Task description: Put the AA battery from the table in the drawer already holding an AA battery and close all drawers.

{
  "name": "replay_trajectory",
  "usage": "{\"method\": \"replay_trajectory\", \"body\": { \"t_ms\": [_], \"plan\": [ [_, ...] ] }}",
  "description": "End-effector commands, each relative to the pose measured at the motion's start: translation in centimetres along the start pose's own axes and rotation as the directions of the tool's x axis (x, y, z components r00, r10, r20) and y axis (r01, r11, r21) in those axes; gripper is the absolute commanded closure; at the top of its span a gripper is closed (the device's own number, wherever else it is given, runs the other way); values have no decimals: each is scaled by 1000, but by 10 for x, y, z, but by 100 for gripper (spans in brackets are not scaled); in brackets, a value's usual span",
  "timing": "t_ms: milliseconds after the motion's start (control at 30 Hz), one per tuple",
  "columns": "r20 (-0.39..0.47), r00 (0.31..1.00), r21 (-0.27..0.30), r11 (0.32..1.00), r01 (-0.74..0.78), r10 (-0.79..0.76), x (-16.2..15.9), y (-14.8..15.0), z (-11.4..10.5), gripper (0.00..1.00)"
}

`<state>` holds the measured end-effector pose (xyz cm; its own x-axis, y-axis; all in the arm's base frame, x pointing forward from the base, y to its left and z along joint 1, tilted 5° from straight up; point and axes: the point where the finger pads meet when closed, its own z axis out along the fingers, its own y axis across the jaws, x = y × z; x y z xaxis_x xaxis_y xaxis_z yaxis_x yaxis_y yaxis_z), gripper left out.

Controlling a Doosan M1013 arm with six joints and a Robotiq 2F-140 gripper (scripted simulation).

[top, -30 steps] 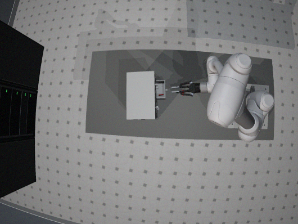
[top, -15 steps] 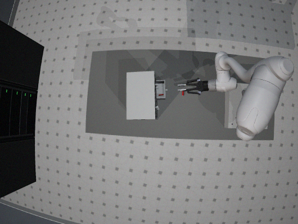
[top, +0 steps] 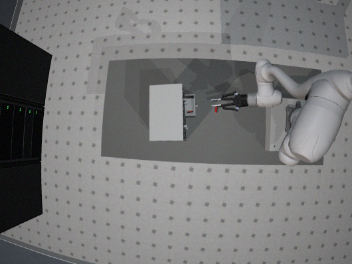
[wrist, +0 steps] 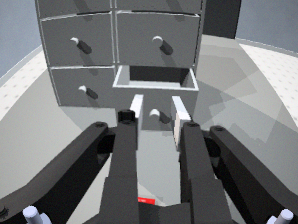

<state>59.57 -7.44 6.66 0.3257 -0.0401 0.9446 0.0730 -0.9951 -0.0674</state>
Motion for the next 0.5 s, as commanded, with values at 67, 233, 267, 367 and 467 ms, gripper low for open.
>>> {"method": "replay_trajectory", "body": {
  "t_ms": [67, 233, 267, 367, 467],
  "plan": [
    [31, 1000, 0, 1000, 0, 0, 1, 0, -3, 80],
    [89, 996, 0, 1000, 0, 0, 4, 0, -9, 80],
    [108, 994, 1, 1000, 0, 0, 5, 0, -12, 80],
    [176, 984, 0, 1000, 0, 0, 8, 0, -19, 80],
    [258, 966, 1, 1000, -1, 0, 12, 0, -28, 80]
  ]
}}
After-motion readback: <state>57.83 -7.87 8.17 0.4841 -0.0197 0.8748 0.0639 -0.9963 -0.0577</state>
